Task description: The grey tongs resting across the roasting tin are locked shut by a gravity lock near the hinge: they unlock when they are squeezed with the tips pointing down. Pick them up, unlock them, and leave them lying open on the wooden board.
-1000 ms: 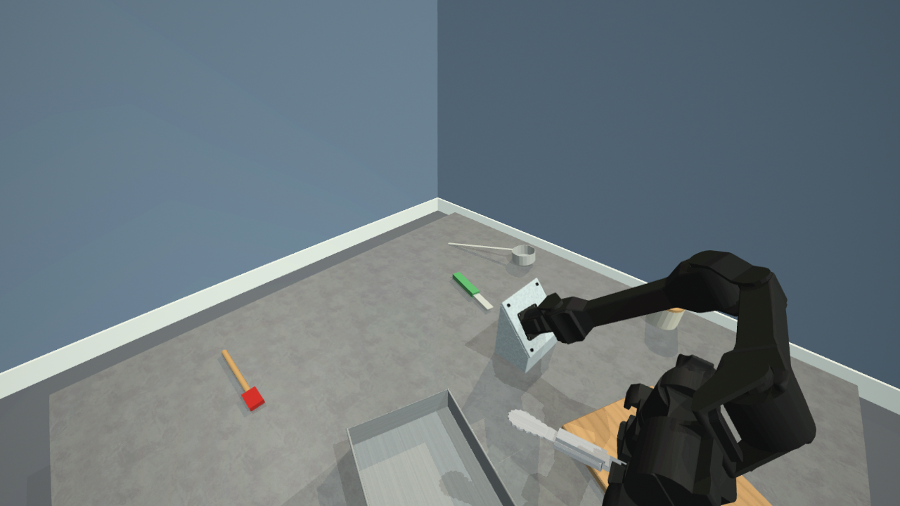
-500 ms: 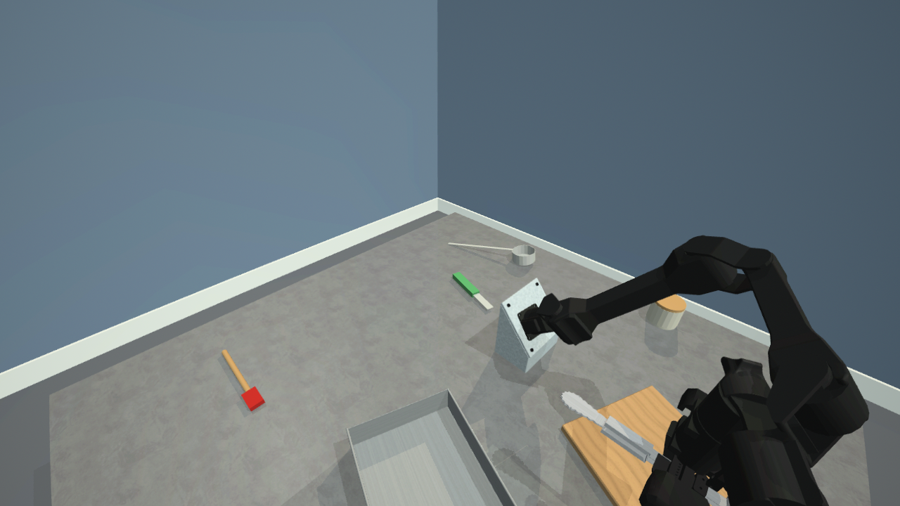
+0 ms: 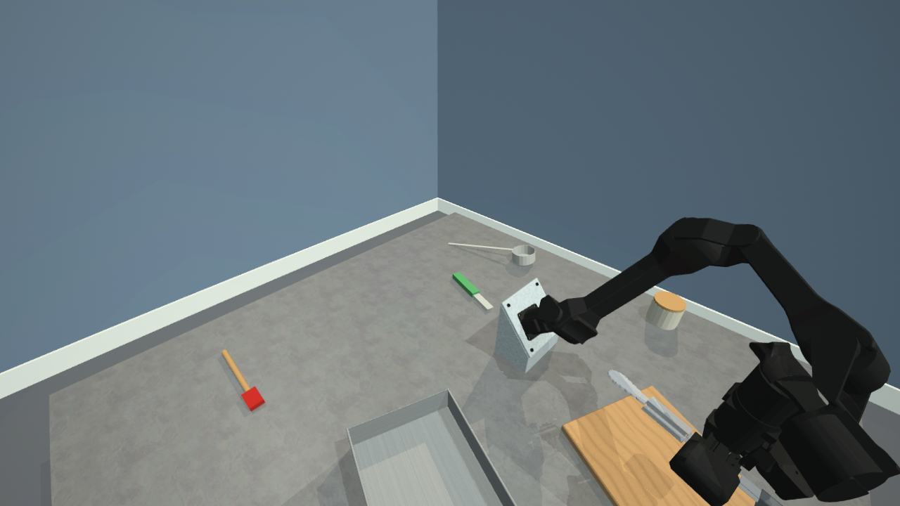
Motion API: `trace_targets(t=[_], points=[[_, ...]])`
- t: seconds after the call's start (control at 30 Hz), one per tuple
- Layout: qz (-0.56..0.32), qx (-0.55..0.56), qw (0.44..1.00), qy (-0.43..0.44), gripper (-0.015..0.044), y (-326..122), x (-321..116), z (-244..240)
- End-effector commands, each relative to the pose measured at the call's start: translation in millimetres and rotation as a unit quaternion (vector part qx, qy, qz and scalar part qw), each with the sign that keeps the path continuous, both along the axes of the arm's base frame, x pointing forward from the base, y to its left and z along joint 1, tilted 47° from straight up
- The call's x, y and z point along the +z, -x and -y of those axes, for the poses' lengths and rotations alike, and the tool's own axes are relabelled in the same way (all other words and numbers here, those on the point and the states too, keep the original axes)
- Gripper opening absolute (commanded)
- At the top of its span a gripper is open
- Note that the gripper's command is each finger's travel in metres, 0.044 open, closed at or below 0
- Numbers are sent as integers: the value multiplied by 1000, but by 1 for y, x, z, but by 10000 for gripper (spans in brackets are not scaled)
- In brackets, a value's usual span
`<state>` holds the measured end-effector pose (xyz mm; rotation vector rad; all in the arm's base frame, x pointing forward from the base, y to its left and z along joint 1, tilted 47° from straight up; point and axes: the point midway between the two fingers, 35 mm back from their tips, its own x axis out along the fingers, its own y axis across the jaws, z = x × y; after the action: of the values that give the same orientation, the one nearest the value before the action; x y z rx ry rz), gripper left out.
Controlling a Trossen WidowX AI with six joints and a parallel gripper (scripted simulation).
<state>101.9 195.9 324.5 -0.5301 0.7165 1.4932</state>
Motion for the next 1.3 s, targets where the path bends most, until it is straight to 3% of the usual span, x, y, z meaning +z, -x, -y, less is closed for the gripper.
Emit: trace_targets(t=[0.0, 0.33, 0.7, 1.27], points=[[-19, -24, 1000, -6, -150, 14, 8, 0], [-79, -76, 994, -26, -150, 48, 23, 5], [-80, -79, 993, -31, -150, 48, 24, 5], [-66, -136, 973, -172, -150, 44, 27, 12]])
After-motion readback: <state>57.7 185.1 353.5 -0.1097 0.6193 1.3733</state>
